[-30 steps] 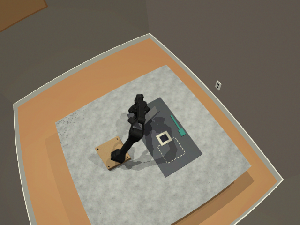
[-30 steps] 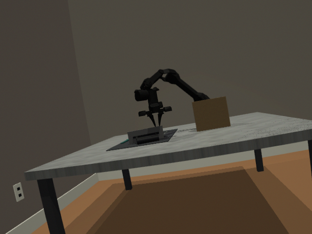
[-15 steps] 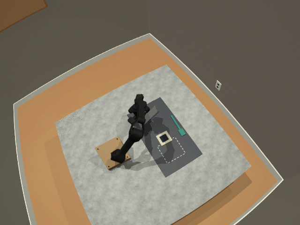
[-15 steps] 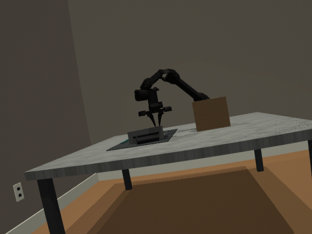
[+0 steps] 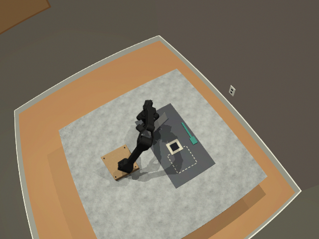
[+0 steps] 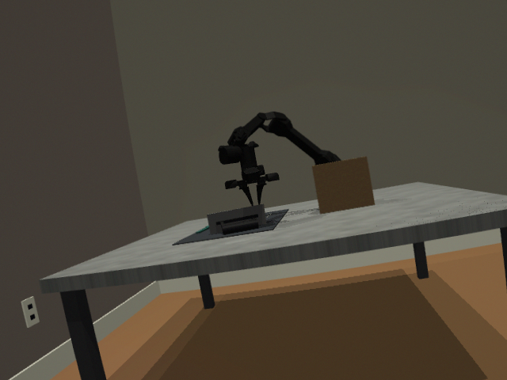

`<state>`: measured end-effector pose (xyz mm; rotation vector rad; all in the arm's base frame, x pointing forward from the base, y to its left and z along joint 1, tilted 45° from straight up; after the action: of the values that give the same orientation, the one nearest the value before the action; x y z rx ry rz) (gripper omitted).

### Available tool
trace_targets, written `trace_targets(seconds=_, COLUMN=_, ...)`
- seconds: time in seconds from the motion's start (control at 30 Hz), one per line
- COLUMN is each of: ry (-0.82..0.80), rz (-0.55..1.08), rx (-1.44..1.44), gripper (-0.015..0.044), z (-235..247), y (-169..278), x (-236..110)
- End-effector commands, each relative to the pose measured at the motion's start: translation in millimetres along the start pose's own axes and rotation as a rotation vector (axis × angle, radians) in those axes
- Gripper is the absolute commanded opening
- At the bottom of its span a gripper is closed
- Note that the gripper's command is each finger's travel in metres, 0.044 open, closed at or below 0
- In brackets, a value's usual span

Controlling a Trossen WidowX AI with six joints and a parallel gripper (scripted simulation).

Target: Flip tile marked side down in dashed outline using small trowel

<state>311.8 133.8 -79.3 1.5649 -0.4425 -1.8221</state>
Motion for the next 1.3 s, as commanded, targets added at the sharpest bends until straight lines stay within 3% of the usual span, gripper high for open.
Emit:
trace_targets(seconds=0.0, ry=-0.002, rz=0.008, rx=-0.003, gripper=0.0100, z=-0.1, y=2.4, x=2.2)
trace_targets(seconds=0.4, ry=0.000, rz=0.000, rx=0.000, gripper=0.0100, z=0.0, y=1.0, x=-0.1)
trace_targets(seconds=1.27, ry=-0.004, rz=0.013, rx=-0.003, gripper=0.0100, z=2.7, y=60.9, x=8.1)
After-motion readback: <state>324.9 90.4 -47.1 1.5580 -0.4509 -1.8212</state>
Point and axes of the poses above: the point midway between the two fingers, 35 mm back from their tips, its own x axis out along the fingers, its own z axis across the jaws, y = z × x, the point moved 3 cm from there along -x, back along the fingers, and after that the axes turned 3 degrees about -x, right-handed, at the moved point
